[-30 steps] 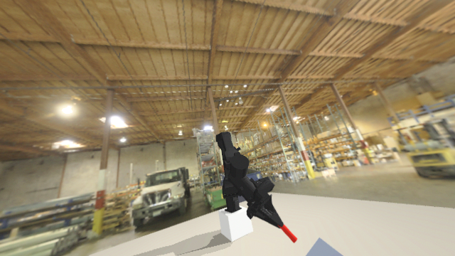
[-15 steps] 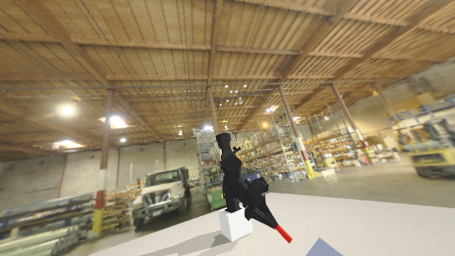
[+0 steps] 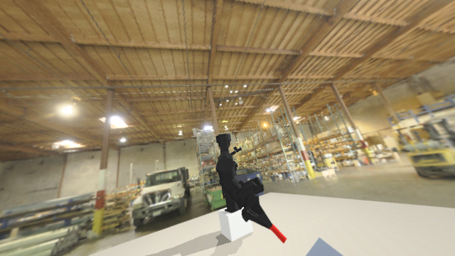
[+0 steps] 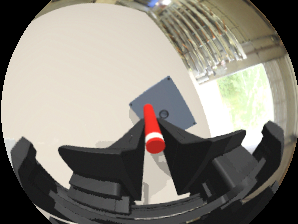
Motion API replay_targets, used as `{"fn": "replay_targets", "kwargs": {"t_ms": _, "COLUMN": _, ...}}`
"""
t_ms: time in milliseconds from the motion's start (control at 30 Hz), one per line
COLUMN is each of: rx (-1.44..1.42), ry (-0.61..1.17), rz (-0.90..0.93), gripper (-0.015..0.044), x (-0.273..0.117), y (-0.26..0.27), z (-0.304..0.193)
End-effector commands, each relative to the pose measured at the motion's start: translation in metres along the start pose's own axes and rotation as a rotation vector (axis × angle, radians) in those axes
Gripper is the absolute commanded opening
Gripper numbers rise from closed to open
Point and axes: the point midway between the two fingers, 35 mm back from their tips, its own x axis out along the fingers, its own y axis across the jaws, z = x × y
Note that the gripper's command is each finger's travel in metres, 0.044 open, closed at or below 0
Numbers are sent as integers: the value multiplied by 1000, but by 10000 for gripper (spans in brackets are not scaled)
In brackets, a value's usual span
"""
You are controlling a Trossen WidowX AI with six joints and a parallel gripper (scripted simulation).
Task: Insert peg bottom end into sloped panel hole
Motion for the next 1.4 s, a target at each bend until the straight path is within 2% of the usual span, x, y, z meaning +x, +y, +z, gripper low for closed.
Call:
{"fn": "replay_targets", "kwargs": {"t_ms": 0, "rx": 23, "ry": -5, "rz": -18, "gripper": 0, "x": -3, "y": 1, "z": -3}}
{"fn": "replay_targets", "kwargs": {"t_ms": 900, "rx": 126, "ry": -18, "rz": -145, "gripper": 0, "x": -22, "y": -1, "z": -24}}
{"fn": "replay_targets", "kwargs": {"t_ms": 1367, "rx": 137, "ry": -18, "rz": -160, "gripper": 0, "x": -13, "y": -5, "z": -27}}
